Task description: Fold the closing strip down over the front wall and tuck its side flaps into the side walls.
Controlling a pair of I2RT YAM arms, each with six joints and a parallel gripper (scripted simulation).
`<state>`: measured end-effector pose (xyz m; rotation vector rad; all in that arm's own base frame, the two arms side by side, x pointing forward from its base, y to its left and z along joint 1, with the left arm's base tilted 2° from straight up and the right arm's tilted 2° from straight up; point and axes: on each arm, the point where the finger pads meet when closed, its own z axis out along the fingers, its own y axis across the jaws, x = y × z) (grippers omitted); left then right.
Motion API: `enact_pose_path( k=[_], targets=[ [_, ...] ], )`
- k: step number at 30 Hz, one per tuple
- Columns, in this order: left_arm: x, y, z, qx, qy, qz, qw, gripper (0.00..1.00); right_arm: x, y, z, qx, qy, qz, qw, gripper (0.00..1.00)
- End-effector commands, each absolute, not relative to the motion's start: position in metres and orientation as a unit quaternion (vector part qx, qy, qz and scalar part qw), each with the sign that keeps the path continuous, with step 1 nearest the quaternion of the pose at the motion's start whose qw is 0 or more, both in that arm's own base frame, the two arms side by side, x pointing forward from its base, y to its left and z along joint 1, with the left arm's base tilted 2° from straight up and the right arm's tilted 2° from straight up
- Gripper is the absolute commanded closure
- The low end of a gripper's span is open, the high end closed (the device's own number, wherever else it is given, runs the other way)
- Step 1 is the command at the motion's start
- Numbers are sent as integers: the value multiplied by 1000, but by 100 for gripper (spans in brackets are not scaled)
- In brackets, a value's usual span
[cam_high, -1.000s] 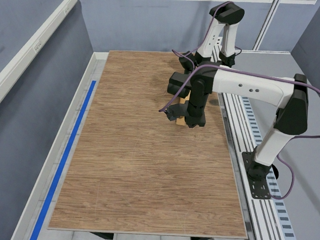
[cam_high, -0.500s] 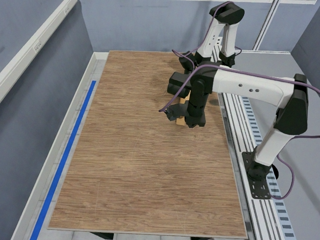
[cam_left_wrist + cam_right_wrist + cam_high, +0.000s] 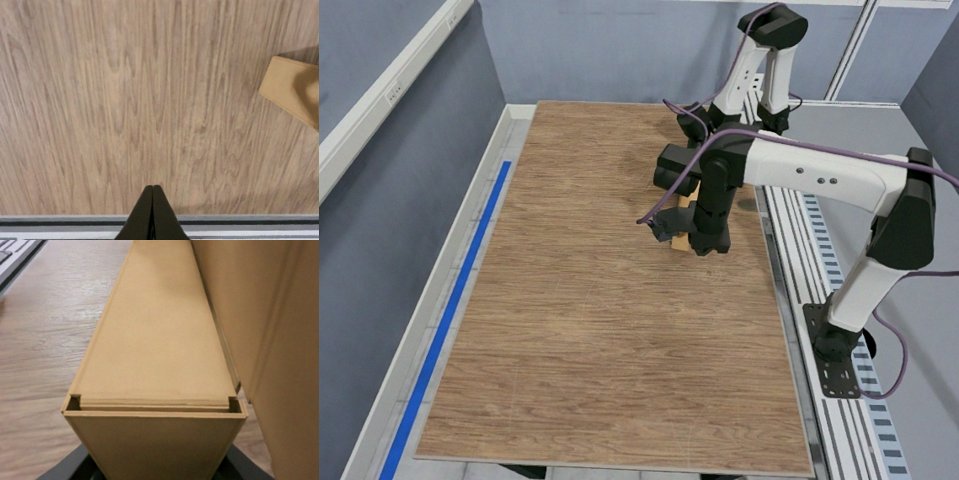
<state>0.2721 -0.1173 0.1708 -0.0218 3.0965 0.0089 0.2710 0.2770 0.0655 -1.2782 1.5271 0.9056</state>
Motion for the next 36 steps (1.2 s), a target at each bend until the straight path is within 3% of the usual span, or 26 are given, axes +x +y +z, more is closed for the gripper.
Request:
enact_pose_path(
  k=[1, 27, 28, 36],
  targets=[
    [266, -120, 166, 2, 1000, 6, 4, 99, 274, 277, 70, -519, 617, 366, 466, 54],
    [266, -120, 166, 2, 1000, 6, 4, 99, 274, 277, 70, -519, 617, 366, 466, 55],
    [274, -130, 173, 22, 1000, 1, 18, 46, 274, 277, 70, -519, 617, 366, 466, 55],
    [282, -180, 172, 150, 989, 9, 19, 46, 274, 277, 70, -519, 617, 366, 466, 55]
  ],
)
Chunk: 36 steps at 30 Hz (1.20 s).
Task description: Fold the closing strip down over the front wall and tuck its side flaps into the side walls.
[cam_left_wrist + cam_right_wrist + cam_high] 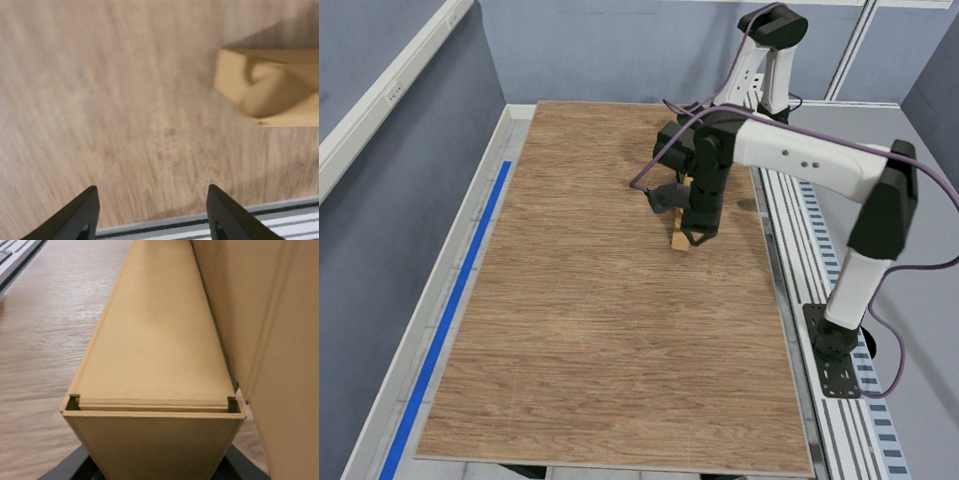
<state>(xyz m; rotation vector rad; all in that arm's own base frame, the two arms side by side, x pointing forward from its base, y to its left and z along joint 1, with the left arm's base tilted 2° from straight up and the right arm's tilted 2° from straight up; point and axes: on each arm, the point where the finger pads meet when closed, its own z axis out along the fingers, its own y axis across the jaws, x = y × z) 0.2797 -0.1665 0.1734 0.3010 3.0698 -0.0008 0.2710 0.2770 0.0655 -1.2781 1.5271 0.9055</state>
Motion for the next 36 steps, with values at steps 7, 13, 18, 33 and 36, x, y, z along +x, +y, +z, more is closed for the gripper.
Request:
enact_pose_path(
  k=[7, 13, 18, 33, 36],
  targets=[
    [287, -213, 172, 143, 990, 10, 19, 46, 274, 277, 70, -519, 617, 366, 466, 55],
    [290, -236, 171, 143, 990, 8, 17, 46, 274, 277, 70, -519, 617, 366, 466, 55],
    [292, -232, 168, 137, 990, 12, 12, 46, 274, 277, 70, -519, 617, 366, 466, 55],
    [290, -233, 156, 141, 989, -5, 37, 46, 274, 277, 70, -519, 617, 366, 466, 55],
    [290, -232, 152, 141, 989, -5, 37, 46, 274, 277, 70, -519, 617, 366, 466, 55]
  ],
)
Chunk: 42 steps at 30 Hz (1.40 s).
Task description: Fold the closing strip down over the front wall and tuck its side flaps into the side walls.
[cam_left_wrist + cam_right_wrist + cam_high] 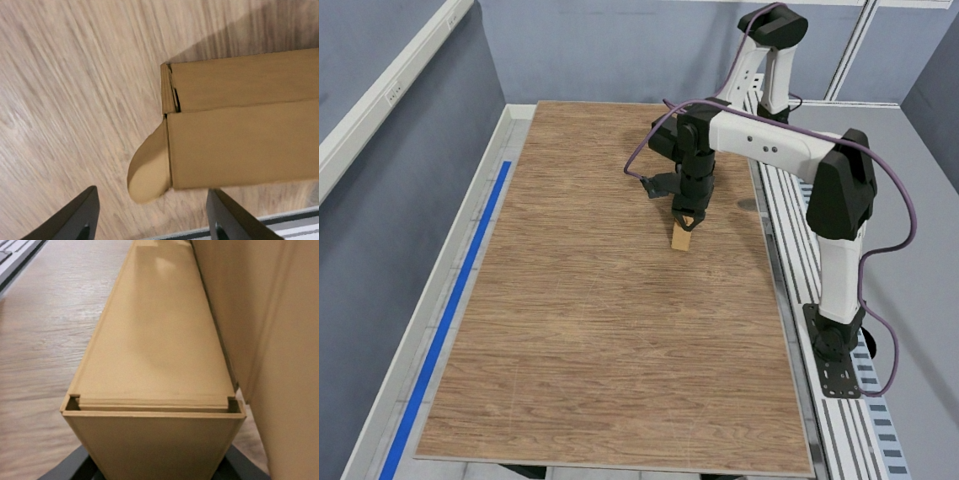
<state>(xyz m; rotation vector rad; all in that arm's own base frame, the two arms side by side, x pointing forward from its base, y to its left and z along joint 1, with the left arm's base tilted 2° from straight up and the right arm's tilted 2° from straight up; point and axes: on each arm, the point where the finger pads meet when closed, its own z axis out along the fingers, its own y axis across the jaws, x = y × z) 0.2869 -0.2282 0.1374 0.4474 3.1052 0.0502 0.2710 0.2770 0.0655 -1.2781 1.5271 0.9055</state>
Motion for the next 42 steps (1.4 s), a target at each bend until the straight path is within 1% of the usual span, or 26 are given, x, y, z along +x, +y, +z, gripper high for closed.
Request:
enact_pose_path(
  k=[1, 7, 25, 42],
  targets=[
    [290, -232, 152, 141, 989, -5, 37, 46, 274, 277, 70, -519, 617, 366, 466, 55],
    [298, -237, 163, 140, 989, -15, 54, 46, 274, 277, 70, -519, 617, 366, 466, 55],
    [297, -235, 140, 144, 989, 7, 17, 46, 274, 277, 70, -519, 617, 366, 466, 55],
    [298, -234, 139, 143, 990, 9, 14, 46, 274, 277, 70, -519, 617, 366, 466, 55]
  ],
)
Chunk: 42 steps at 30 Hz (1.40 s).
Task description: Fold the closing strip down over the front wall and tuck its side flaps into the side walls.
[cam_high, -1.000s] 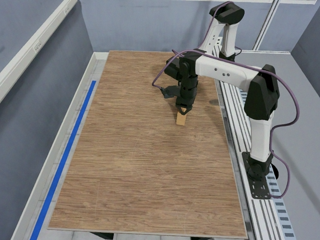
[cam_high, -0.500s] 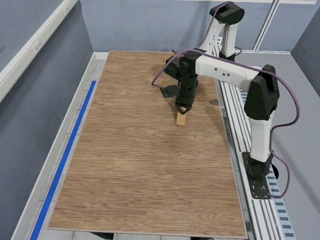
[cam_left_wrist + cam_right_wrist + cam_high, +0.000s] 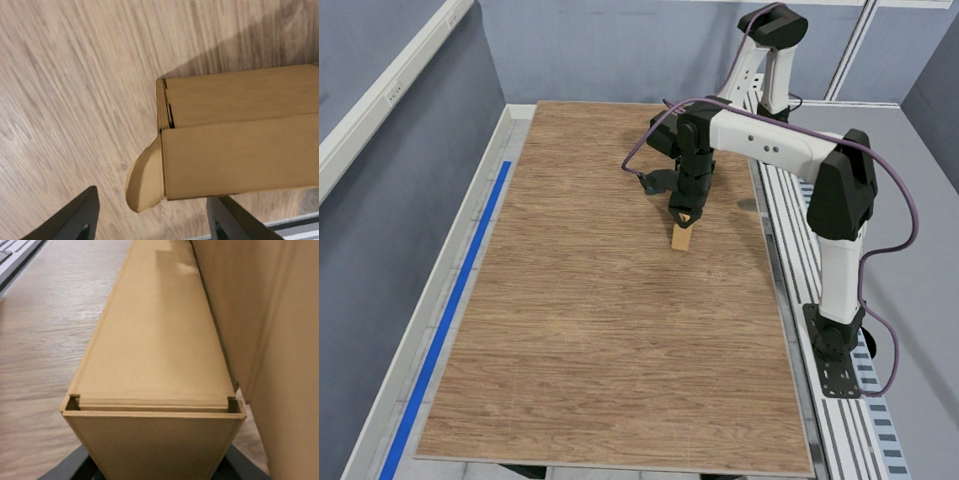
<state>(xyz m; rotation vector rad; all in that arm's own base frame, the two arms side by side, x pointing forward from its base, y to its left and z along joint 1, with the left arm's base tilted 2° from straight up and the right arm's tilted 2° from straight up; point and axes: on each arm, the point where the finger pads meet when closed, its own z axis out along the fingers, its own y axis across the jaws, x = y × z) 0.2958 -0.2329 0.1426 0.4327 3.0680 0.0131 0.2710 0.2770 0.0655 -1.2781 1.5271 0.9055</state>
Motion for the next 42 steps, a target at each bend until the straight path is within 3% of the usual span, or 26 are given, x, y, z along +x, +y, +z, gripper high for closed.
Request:
enact_pose_path(
  k=[1, 42],
  targets=[
    [298, -233, 139, 144, 989, 9, 13, 46, 274, 277, 70, -519, 617, 366, 466, 55],
    [303, -236, 140, 145, 989, 8, 16, 46, 274, 277, 70, -519, 617, 366, 466, 55]
  ],
)
